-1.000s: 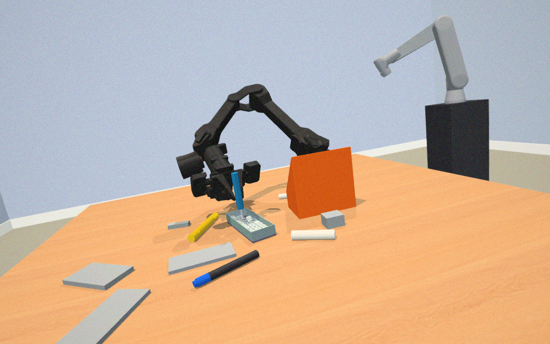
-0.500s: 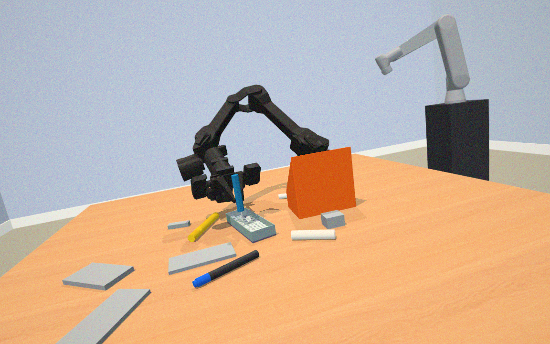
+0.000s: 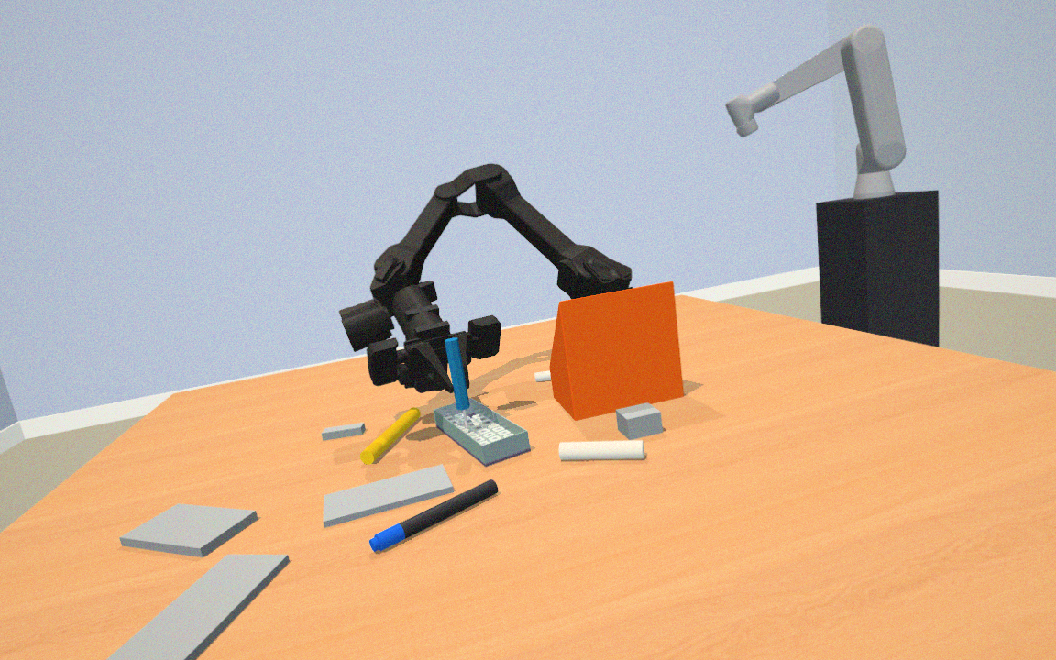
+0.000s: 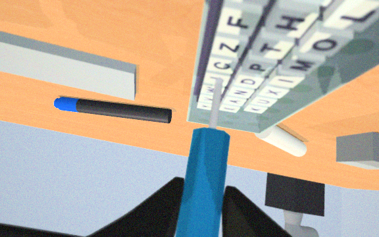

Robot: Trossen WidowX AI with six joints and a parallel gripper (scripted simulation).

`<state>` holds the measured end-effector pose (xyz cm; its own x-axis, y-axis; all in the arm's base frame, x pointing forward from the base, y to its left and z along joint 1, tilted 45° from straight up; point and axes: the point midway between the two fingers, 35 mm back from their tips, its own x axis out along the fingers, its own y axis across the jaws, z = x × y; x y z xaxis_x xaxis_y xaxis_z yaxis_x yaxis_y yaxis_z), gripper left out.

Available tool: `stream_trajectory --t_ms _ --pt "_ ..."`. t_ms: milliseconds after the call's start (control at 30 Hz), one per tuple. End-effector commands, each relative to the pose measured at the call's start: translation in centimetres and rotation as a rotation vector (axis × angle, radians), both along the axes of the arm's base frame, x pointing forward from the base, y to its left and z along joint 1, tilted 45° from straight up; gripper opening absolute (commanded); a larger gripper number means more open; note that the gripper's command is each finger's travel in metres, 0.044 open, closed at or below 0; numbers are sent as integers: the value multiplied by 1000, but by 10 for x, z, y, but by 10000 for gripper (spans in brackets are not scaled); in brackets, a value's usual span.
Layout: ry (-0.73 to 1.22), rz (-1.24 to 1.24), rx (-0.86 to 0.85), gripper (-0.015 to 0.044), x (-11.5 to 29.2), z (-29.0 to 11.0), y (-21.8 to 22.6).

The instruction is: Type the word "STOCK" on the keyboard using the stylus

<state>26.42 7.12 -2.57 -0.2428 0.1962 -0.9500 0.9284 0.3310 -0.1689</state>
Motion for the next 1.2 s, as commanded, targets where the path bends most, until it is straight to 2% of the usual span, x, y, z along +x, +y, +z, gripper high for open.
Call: stream_trajectory --t_ms 0,1167 --pt "1 3 -3 81 0 -2 -1" --pt "1 3 -3 81 1 -7 -6"
